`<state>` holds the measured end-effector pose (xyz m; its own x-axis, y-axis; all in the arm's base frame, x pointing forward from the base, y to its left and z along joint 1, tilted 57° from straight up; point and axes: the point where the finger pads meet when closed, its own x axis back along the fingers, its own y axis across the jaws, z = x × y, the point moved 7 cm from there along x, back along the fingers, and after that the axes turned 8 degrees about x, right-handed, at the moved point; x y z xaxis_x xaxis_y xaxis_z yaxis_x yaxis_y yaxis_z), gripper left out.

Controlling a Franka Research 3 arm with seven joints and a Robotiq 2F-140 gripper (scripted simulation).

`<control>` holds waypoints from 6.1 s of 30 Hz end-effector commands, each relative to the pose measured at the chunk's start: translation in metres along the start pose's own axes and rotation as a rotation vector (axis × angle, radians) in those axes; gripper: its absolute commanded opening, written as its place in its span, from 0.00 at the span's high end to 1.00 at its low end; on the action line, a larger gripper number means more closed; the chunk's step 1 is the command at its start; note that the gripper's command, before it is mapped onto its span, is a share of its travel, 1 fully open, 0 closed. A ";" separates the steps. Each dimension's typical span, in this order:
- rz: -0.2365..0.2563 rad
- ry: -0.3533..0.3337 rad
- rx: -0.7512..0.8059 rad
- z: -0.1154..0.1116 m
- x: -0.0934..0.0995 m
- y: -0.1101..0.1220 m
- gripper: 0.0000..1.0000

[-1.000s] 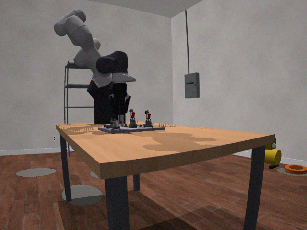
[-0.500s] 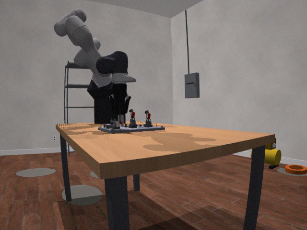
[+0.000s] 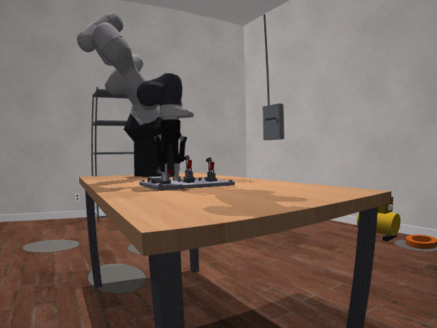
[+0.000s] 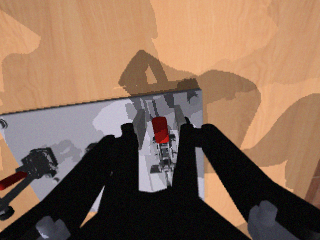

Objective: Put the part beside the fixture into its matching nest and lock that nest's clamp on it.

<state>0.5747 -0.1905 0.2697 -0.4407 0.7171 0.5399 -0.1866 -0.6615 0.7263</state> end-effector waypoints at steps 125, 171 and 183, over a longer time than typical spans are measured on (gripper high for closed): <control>0.002 0.000 0.003 -0.003 0.059 0.000 1.00; 0.002 0.000 0.003 -0.003 0.056 0.000 1.00; 0.002 0.000 0.003 -0.003 0.048 0.000 1.00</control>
<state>0.5497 -0.1561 0.2954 -0.4373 0.7180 0.5415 -0.1806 -0.6600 0.7293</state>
